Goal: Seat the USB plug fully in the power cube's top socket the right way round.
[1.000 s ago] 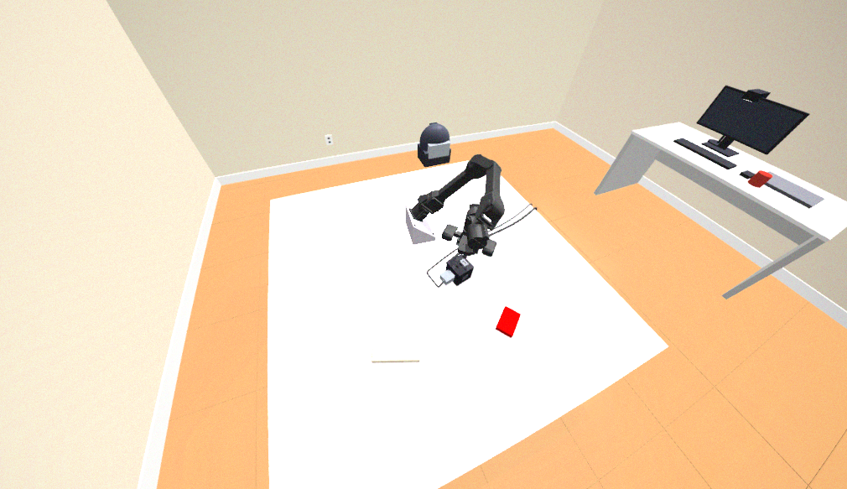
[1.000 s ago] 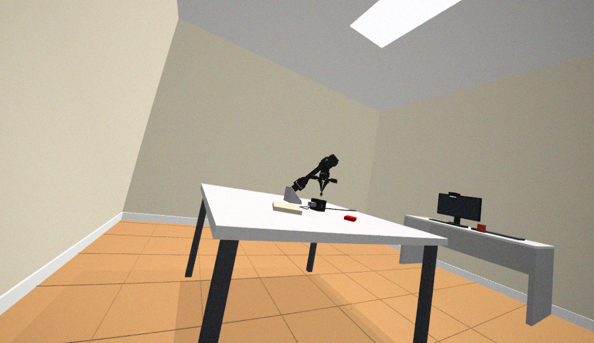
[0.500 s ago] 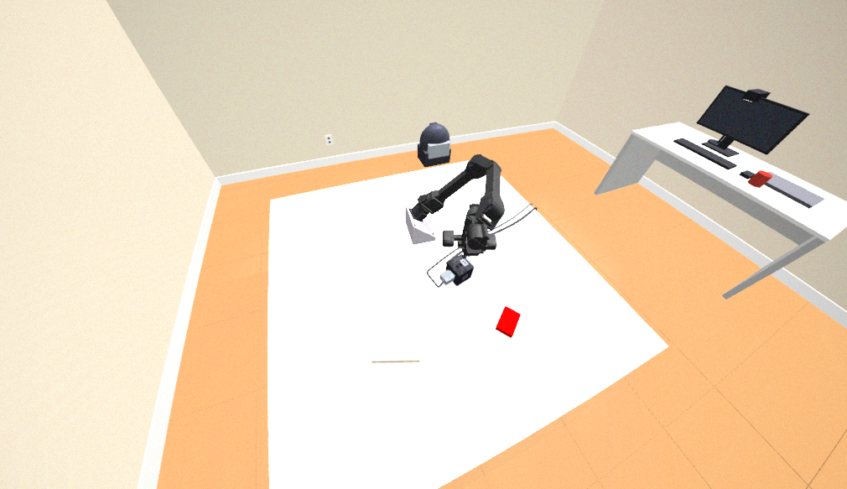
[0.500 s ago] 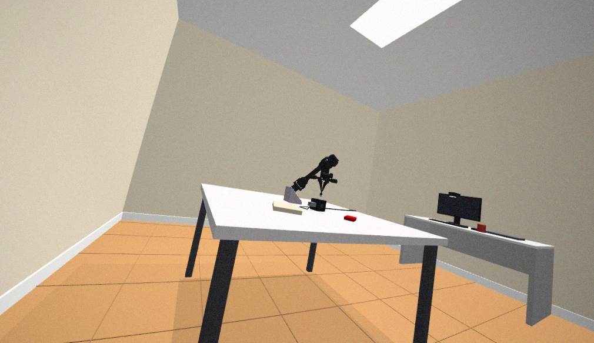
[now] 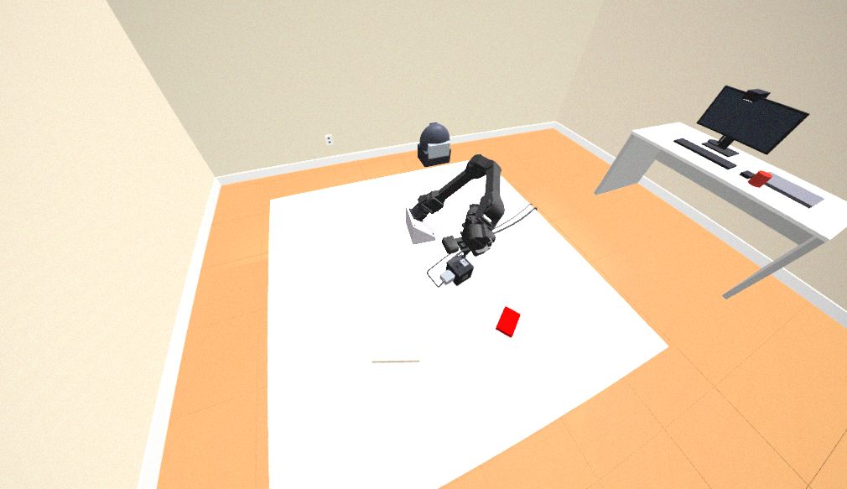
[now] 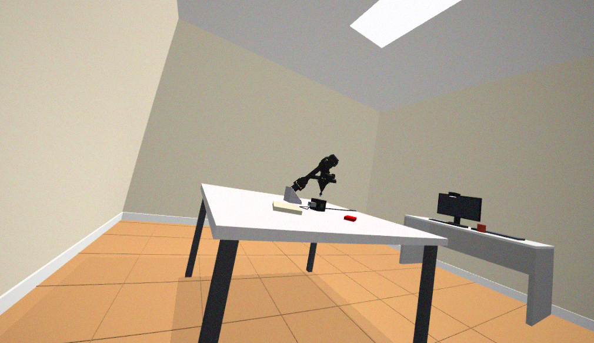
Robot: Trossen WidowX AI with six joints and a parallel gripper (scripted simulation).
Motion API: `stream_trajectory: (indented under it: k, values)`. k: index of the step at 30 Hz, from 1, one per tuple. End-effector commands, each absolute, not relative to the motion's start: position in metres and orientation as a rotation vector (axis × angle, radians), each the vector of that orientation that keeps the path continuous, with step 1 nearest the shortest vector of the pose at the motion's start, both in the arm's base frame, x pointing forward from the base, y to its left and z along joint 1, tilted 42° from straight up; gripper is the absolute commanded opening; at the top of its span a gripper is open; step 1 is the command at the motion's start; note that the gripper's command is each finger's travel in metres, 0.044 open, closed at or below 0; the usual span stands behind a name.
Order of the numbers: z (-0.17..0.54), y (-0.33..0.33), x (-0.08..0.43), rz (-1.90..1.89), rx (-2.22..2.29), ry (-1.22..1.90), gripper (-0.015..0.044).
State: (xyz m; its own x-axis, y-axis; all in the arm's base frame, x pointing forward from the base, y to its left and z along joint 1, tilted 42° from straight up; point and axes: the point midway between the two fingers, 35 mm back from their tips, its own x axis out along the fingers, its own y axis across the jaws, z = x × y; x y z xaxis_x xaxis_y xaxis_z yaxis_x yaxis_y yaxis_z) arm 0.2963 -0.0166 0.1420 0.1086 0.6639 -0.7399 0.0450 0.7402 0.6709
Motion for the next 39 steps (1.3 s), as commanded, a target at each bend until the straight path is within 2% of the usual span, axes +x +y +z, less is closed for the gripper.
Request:
stream_trajectory:
  k: [1,39]
  values:
    - [0.1418,-0.0166,0.2962,0.576,0.541,1.369,0.0]
    - [0.1418,-0.0166,0.2962,1.146,-0.268,0.918,0.0]
